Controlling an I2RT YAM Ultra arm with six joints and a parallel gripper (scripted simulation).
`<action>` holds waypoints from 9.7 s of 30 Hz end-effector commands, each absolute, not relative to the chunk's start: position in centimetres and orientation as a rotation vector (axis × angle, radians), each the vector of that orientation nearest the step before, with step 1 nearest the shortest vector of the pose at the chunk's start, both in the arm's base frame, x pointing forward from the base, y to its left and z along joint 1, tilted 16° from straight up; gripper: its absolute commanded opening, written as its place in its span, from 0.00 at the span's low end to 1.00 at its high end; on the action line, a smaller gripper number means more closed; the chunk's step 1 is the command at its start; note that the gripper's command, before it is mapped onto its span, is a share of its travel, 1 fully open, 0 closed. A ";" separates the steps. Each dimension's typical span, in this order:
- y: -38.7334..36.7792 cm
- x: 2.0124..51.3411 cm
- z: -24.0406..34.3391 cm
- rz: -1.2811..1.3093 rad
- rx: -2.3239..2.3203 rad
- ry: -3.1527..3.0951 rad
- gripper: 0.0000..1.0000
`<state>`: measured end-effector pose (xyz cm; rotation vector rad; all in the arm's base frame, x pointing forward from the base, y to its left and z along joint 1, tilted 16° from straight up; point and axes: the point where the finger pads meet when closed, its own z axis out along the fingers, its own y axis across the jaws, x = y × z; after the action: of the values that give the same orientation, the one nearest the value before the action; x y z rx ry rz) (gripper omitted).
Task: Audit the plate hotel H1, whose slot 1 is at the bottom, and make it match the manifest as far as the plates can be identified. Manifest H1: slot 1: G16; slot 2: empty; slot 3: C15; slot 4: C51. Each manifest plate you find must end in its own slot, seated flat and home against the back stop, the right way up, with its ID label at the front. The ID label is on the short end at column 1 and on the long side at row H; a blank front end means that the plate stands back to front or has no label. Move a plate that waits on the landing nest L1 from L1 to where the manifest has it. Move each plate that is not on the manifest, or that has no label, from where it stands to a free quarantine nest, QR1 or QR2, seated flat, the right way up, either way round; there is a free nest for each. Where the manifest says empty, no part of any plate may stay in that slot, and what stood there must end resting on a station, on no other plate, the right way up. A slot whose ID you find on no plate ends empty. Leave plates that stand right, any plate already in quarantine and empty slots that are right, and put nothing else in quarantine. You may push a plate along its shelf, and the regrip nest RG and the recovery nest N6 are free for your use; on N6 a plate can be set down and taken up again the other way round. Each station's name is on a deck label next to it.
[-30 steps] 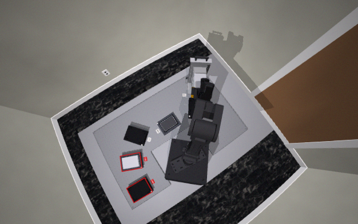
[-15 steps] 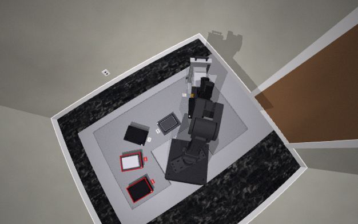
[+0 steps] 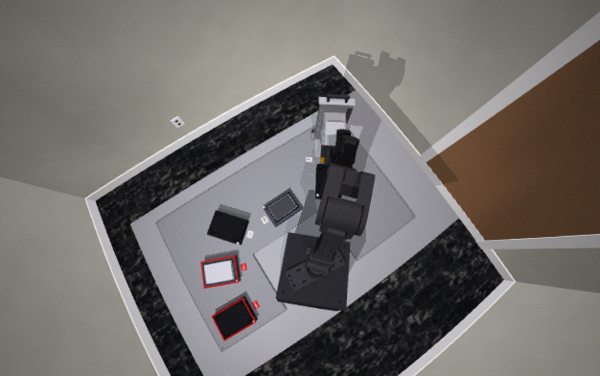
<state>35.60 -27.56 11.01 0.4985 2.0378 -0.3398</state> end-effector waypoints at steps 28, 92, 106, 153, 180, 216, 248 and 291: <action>-28.3 36.8 11.5 -0.349 0.491 2.018 0.86; -29.0 38.1 11.1 -0.349 0.491 2.017 1.00; -29.0 38.1 11.1 -0.349 0.491 2.017 1.00; -26.7 33.9 10.8 -0.349 0.491 2.019 1.00; -25.0 30.6 9.7 -0.349 0.492 2.020 1.00; -25.1 30.8 9.4 -0.349 0.492 2.020 0.00; -26.0 32.4 9.9 -0.349 0.492 2.019 0.00; -27.1 34.6 10.7 -0.349 0.491 2.018 0.00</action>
<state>34.30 -26.84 9.89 0.4973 2.0359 -0.3401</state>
